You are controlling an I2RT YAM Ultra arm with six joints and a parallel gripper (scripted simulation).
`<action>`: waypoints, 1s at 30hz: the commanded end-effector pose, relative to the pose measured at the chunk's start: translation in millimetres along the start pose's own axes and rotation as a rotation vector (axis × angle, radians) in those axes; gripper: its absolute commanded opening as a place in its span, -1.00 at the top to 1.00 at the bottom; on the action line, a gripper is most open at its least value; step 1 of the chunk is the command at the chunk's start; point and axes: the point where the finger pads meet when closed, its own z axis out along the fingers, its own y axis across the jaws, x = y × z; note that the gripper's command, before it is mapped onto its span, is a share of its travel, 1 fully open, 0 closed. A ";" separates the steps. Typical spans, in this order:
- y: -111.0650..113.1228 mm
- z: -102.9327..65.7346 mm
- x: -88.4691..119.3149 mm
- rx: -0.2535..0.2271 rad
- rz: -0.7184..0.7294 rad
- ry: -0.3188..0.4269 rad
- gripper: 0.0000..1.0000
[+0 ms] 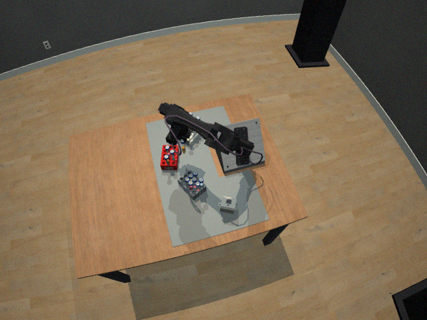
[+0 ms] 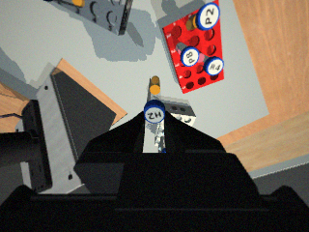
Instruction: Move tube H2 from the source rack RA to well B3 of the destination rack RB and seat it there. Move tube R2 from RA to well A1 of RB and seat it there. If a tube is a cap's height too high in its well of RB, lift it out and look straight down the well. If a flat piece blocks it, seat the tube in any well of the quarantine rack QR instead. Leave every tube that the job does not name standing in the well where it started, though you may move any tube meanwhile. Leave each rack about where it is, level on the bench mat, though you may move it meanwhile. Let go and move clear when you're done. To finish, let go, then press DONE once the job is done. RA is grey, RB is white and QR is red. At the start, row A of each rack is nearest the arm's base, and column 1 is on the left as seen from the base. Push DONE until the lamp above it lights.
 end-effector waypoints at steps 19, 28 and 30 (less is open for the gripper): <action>0.1 -10.3 0.2 0.022 0.719 -0.017 1.00; -0.3 -10.3 0.3 0.022 0.951 -0.020 1.00; -0.3 -10.4 0.3 0.021 1.018 -0.021 1.00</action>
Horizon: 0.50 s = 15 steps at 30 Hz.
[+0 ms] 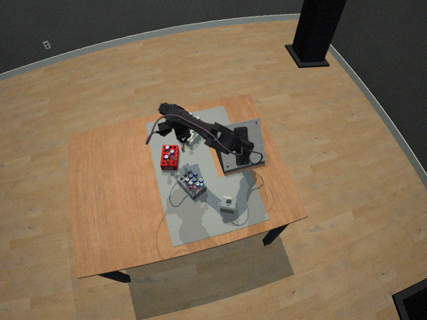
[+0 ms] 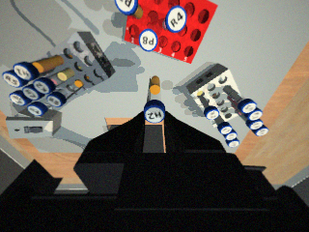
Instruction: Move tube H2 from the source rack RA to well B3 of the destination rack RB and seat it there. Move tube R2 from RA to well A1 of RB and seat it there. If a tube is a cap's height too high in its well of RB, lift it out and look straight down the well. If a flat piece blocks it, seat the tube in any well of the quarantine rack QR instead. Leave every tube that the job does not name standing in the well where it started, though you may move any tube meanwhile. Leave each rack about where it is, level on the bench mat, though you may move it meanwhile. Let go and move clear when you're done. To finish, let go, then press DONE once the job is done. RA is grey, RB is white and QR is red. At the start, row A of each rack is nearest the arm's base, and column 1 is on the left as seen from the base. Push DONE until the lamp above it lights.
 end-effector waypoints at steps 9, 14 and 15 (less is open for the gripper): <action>-0.8 -10.4 -0.4 0.007 0.446 -0.030 1.00; -1.0 -10.4 -0.5 0.006 0.546 -0.031 1.00; -1.0 -10.4 -0.5 0.006 0.579 -0.031 1.00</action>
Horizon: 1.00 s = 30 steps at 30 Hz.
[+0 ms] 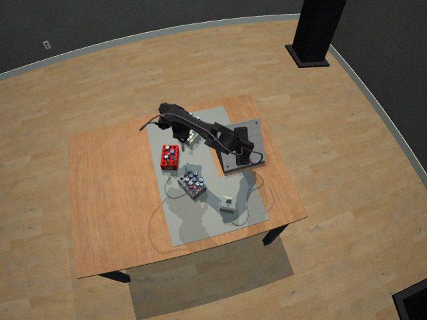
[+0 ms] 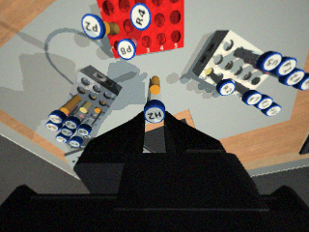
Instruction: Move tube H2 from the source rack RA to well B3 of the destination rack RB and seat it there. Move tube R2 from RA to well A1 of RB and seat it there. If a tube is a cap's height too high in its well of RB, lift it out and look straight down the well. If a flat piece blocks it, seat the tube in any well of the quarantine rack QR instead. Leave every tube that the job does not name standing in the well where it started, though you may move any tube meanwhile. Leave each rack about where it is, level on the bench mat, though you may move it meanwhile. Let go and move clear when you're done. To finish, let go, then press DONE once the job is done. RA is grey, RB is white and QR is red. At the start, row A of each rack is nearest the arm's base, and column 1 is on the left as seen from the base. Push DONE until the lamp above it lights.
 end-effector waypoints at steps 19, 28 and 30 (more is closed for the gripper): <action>-0.8 -10.4 -1.1 -0.009 0.645 -0.032 1.00; -34.5 -6.8 -18.5 0.000 0.634 -0.025 1.00; -37.3 -6.8 -19.5 0.000 0.636 -0.023 1.00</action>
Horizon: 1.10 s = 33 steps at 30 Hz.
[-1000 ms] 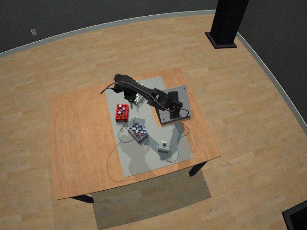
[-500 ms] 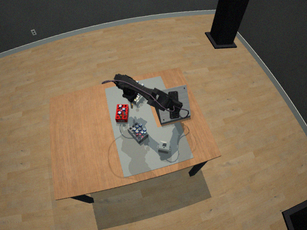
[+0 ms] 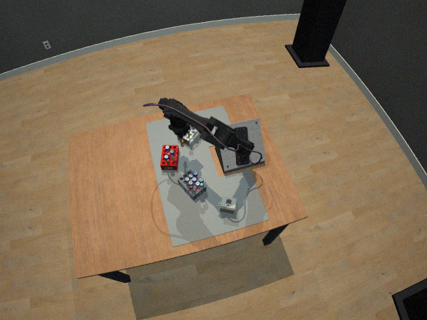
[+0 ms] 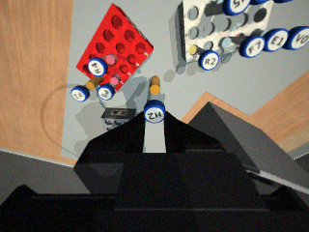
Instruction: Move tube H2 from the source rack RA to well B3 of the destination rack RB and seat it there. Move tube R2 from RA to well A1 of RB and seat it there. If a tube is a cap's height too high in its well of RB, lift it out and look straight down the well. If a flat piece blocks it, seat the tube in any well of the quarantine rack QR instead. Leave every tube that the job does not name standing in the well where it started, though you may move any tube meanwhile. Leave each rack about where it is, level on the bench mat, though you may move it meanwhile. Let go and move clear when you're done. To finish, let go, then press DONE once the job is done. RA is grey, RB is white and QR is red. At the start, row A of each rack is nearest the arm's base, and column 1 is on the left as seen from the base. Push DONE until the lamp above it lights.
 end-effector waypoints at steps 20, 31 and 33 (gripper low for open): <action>13.8 -5.3 -29.7 -0.003 0.003 -0.010 1.00; 26.7 -5.5 -42.5 -0.003 0.003 -0.010 1.00; 26.8 -7.7 -46.0 -0.009 0.009 -0.013 1.00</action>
